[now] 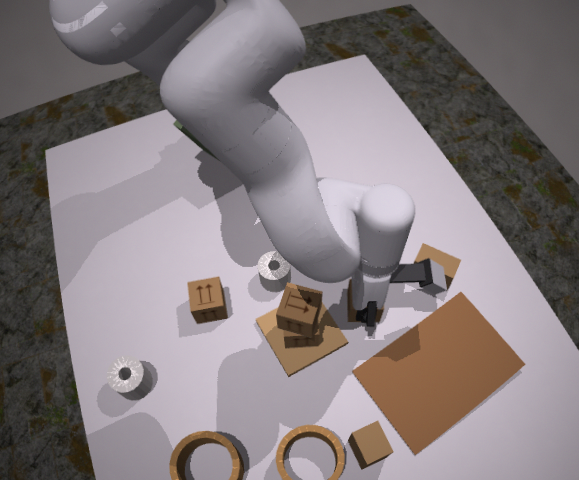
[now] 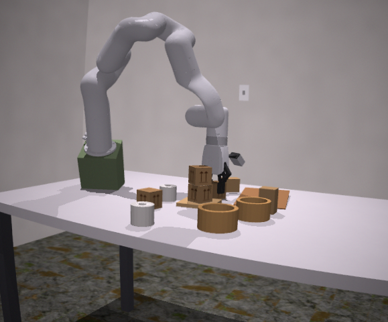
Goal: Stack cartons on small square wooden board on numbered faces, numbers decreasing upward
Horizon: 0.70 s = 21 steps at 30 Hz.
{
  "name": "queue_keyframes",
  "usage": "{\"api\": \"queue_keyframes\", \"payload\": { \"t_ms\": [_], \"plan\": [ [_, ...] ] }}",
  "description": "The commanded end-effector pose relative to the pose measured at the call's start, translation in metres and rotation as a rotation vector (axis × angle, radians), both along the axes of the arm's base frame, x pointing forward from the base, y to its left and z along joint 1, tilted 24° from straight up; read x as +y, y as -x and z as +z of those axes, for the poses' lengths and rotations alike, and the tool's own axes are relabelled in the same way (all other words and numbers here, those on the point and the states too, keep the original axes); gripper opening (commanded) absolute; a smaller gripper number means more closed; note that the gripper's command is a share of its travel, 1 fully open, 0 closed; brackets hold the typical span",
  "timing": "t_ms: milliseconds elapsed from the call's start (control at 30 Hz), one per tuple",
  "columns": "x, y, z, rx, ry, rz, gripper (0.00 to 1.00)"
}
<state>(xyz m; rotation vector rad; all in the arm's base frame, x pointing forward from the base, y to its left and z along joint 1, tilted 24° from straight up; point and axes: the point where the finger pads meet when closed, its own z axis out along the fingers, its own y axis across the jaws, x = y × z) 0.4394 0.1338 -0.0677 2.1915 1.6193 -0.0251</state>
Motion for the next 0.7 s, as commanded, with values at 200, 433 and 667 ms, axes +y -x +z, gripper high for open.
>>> {"api": "queue_keyframes", "payload": {
  "t_ms": [200,433,667],
  "plan": [
    [0.001,-0.001,0.001,-0.003,-0.002,0.001,0.00],
    [0.018,0.010,0.048,-0.004,0.000,0.001,0.00],
    [0.043,0.027,0.115,-0.003,-0.001,0.001,0.00]
  ]
}}
